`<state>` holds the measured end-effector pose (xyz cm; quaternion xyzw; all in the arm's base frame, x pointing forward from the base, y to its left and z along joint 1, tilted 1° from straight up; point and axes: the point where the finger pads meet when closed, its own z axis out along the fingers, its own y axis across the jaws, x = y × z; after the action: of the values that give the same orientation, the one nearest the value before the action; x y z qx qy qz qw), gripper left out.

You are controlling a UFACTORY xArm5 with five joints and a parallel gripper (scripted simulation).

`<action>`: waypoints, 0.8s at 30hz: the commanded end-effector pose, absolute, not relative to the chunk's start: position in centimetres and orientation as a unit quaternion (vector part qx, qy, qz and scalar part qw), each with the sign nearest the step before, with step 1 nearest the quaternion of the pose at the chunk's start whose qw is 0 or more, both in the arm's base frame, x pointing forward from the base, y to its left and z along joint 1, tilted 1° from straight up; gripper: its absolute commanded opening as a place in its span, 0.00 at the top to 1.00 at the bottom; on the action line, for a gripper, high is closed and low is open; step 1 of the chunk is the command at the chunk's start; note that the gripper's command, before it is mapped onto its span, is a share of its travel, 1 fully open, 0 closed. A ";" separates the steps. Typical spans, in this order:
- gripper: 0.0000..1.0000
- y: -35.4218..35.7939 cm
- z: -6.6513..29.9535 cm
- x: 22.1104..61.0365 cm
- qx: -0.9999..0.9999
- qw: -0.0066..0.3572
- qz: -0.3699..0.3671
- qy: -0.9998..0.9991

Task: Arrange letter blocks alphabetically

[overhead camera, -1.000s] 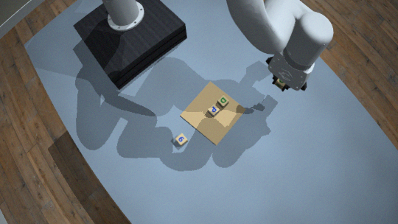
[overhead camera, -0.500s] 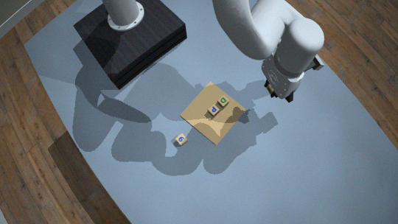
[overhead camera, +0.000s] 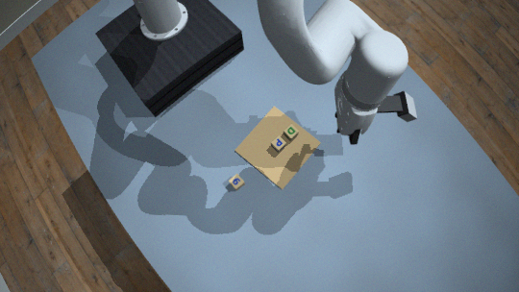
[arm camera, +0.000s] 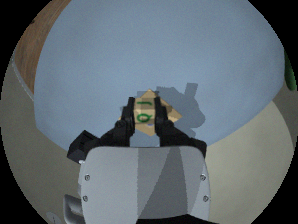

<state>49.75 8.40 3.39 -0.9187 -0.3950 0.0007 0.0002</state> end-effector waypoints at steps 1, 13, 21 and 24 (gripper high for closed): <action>0.79 7.4 3.6 49.6 -0.944 0.000 -0.002 -0.330; 0.79 5.1 3.6 48.7 -0.986 0.000 -0.002 -0.164; 0.79 3.4 3.6 48.0 -0.999 0.000 -0.002 -0.039; 0.79 2.8 3.6 47.7 -1.000 0.000 -0.002 0.007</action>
<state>47.86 3.51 3.49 -0.9989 -0.0465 0.0012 0.0000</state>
